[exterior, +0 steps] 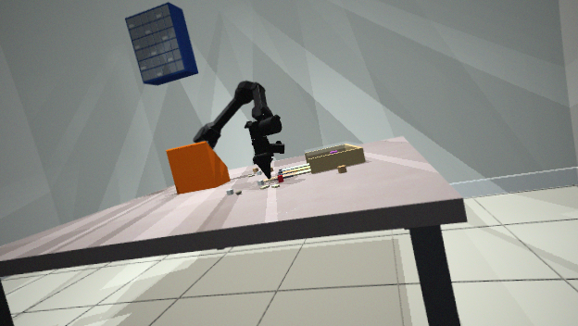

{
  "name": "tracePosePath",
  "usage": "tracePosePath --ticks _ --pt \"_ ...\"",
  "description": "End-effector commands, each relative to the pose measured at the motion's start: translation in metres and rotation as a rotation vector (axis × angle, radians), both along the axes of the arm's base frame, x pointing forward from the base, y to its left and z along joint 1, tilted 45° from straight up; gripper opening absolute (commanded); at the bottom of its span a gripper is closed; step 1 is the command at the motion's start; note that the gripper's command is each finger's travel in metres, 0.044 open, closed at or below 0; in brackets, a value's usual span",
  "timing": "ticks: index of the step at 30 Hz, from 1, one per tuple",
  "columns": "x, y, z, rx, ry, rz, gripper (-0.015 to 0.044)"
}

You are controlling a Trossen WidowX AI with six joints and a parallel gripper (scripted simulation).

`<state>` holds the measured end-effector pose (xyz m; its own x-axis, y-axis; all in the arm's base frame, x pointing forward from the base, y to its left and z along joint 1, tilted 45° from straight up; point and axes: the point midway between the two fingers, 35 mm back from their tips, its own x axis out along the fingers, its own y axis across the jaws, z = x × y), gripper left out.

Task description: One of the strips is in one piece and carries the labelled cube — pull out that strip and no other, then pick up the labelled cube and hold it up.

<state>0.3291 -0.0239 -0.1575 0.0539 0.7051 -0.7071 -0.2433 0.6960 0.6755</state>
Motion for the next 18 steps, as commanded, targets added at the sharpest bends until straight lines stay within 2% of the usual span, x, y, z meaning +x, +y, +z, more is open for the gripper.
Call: tracePosePath --ticks 1,18 --pt "-0.014 0.001 -0.006 -0.011 0.022 0.013 0.0" --pt "-0.039 -0.003 -0.011 -0.011 0.023 0.013 0.0"
